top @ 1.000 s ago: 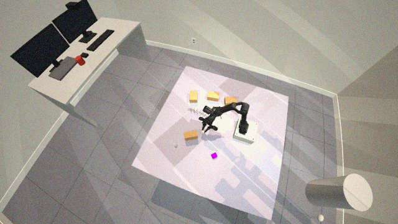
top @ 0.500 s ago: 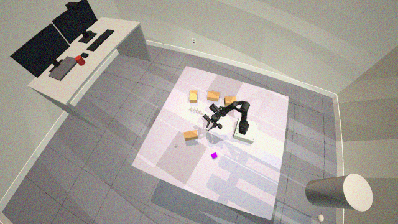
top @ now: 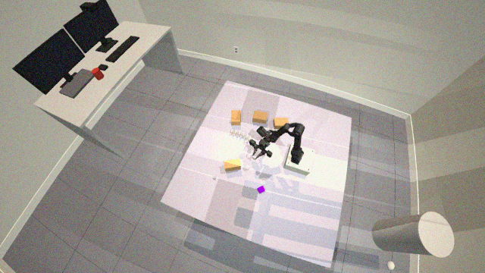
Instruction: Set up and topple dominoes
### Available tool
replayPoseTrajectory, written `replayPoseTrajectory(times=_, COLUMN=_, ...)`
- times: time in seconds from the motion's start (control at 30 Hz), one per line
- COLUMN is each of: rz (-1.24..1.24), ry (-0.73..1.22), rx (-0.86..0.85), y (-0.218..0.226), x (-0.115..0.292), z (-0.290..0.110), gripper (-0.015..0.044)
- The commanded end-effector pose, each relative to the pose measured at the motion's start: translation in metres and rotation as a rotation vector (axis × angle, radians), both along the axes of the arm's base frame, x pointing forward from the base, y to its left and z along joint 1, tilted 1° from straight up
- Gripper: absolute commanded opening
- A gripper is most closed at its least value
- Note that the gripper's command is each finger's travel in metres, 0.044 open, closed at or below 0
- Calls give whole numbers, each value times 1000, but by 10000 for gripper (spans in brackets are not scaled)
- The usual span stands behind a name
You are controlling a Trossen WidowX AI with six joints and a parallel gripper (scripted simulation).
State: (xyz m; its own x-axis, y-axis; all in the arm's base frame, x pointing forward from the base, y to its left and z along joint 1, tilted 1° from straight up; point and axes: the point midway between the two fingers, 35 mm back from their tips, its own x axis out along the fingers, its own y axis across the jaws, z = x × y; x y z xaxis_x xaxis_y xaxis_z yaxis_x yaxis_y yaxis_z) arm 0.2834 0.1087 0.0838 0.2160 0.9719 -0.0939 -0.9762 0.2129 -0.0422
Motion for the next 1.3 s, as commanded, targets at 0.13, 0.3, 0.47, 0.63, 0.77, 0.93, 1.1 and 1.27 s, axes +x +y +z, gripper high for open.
replayPoseTrajectory(times=0.13, rz=3, ry=-4, rx=4, y=0, x=-1, z=0, gripper=107)
replayPoseTrajectory(times=0.3, rz=3, ry=-4, rx=3, y=0, x=3, z=-12, gripper=107)
replayPoseTrajectory(times=0.47, rz=3, ry=-3, rx=2, y=1, x=6, z=-25, gripper=107)
replayPoseTrajectory(times=0.63, rz=3, ry=-2, rx=2, y=1, x=9, z=-39, gripper=107)
replayPoseTrajectory(times=0.77, rz=2, ry=-2, rx=2, y=2, x=10, z=-50, gripper=107)
replayPoseTrajectory(times=0.93, rz=2, ry=-1, rx=1, y=3, x=11, z=-63, gripper=107)
replayPoseTrajectory(times=1.1, rz=2, ry=0, rx=1, y=4, x=10, z=-77, gripper=107)
replayPoseTrajectory(times=1.27, rz=1, ry=1, rx=1, y=5, x=8, z=-90, gripper=107)
